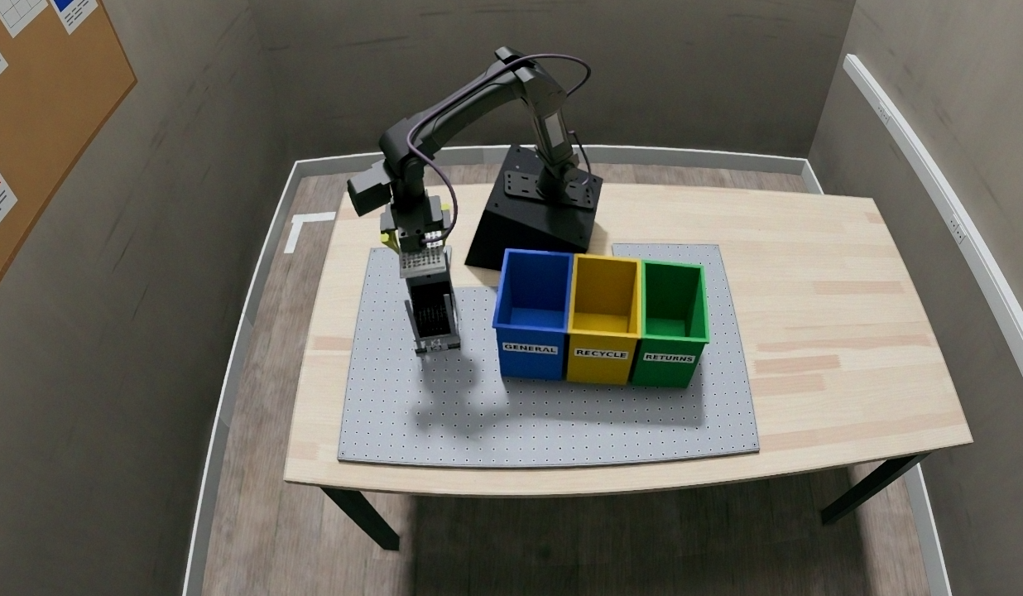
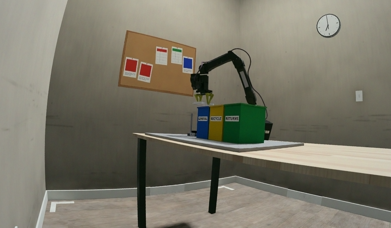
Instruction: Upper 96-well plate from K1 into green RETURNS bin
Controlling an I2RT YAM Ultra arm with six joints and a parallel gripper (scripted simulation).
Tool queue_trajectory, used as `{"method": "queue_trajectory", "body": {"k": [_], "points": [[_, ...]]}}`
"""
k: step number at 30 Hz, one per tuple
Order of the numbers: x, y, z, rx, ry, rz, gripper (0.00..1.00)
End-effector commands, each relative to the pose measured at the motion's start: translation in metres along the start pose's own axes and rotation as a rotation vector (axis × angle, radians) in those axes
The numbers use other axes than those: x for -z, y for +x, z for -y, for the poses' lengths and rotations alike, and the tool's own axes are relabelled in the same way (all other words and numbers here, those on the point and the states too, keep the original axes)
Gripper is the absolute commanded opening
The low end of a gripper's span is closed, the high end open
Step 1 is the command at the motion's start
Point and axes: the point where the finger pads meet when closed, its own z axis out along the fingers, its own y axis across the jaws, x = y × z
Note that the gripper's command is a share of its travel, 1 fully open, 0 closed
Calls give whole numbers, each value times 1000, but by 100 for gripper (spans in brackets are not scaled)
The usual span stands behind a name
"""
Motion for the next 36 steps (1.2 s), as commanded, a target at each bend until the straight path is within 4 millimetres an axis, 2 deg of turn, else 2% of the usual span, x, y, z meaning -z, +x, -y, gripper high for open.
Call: {"method": "queue_trajectory", "body": {"k": [1, 12, 13, 14, 20, 23, 36], "points": [[16, 0, 8, -3, 34, 16, 0], [16, 0, 8, -3, 34, 16, 0], [16, -5, -1, -34, 32, 17, 0], [8, -3, -12, -68, 3, 7, 0], [7, -13, -25, -262, 20, 24, 0], [7, -15, -28, -273, 20, 24, 0], [6, -30, -69, -272, 18, 24, 0]]}}
